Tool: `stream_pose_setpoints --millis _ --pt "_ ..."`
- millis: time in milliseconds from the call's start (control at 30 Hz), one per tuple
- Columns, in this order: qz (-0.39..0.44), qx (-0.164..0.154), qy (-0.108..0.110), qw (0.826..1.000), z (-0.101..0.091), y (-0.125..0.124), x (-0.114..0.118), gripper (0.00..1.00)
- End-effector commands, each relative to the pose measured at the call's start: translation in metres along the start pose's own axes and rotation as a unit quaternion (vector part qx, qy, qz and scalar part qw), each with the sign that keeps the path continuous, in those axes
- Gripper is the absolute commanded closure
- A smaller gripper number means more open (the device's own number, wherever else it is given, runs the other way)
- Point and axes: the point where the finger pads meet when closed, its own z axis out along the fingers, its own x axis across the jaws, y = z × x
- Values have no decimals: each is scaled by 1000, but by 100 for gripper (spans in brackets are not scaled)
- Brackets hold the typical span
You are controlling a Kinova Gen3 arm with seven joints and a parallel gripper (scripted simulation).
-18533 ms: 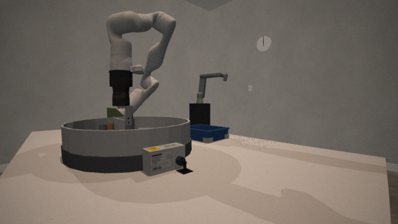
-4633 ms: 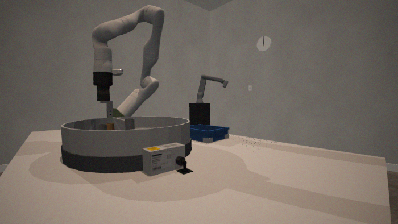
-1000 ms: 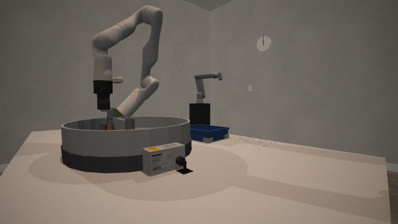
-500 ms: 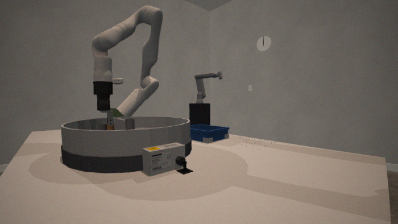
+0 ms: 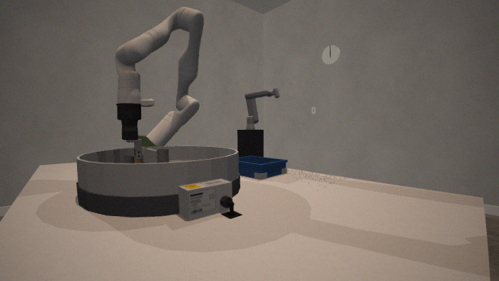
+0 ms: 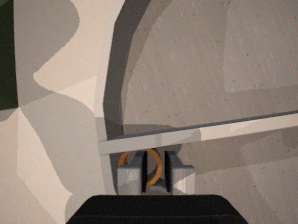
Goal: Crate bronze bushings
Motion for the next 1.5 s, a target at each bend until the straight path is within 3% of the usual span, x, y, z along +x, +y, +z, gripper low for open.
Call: stream_pose_setpoints --millis 0,1467 --pt "0 0 0 1000 1 0 0 60" --pt "0 0 0 1000 10 0 0 60"
